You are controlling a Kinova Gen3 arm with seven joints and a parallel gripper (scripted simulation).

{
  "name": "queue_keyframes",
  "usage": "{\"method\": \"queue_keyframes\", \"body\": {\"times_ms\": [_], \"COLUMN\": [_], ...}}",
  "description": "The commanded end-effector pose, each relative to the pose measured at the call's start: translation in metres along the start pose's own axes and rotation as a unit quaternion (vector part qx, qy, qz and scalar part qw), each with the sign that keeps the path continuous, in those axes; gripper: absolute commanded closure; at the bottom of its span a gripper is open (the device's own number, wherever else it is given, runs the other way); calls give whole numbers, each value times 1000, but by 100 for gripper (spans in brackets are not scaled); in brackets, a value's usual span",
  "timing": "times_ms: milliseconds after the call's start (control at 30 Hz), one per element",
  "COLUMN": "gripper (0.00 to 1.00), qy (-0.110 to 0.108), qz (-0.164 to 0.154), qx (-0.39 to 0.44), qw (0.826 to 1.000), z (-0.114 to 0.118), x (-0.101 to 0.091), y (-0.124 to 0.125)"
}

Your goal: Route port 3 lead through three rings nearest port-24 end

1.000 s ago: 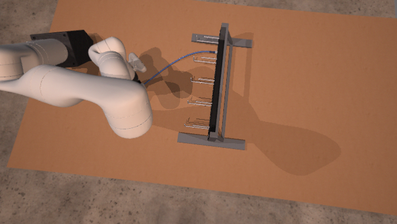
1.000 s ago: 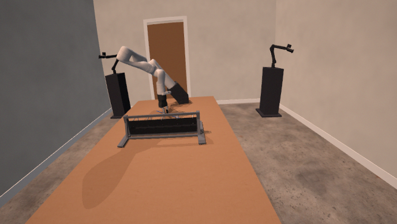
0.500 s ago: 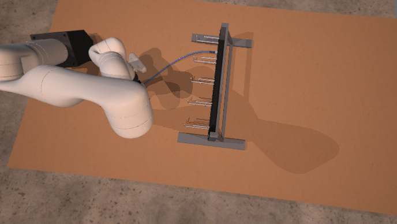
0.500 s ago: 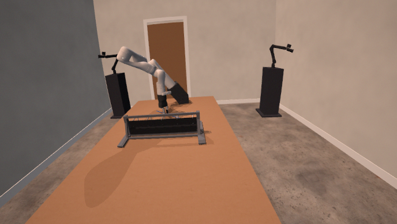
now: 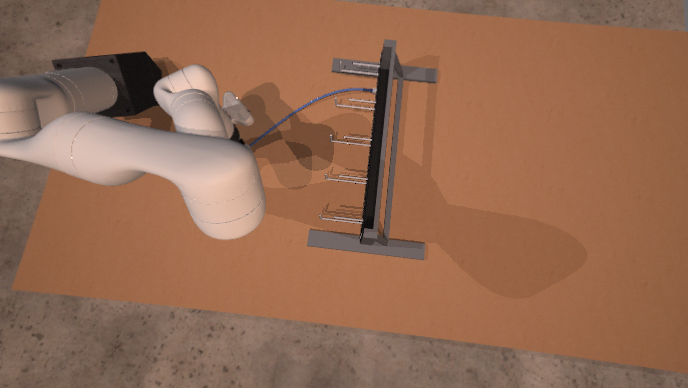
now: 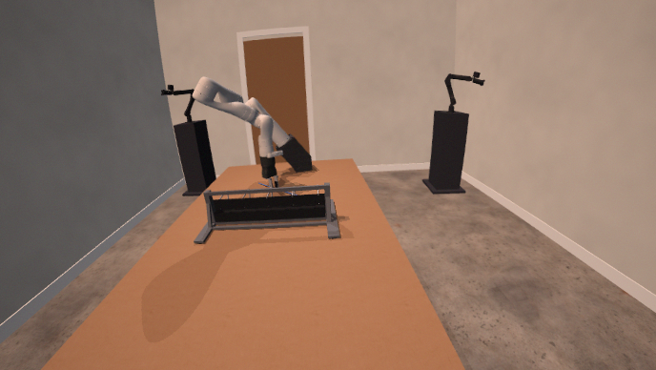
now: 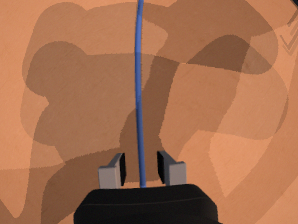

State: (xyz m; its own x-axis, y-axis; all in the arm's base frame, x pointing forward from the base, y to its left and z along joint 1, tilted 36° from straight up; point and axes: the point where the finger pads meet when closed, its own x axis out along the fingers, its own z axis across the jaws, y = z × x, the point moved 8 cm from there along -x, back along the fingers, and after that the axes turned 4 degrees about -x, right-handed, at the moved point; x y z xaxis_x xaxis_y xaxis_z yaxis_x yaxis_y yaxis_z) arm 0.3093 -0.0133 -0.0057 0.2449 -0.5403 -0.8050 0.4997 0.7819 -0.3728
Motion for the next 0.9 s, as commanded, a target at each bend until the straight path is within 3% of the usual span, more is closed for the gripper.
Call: {"method": "queue_keyframes", "body": {"times_ms": [0, 733, 767, 867], "gripper": [33, 33, 100, 100], "qy": [0, 0, 0, 0], "qz": [1, 1, 1, 1], "qx": [0, 0, 0, 0], "qw": [1000, 1000, 1000, 1000], "z": [0, 0, 0, 0], "x": [0, 0, 0, 0], "y": [0, 0, 0, 0]}}
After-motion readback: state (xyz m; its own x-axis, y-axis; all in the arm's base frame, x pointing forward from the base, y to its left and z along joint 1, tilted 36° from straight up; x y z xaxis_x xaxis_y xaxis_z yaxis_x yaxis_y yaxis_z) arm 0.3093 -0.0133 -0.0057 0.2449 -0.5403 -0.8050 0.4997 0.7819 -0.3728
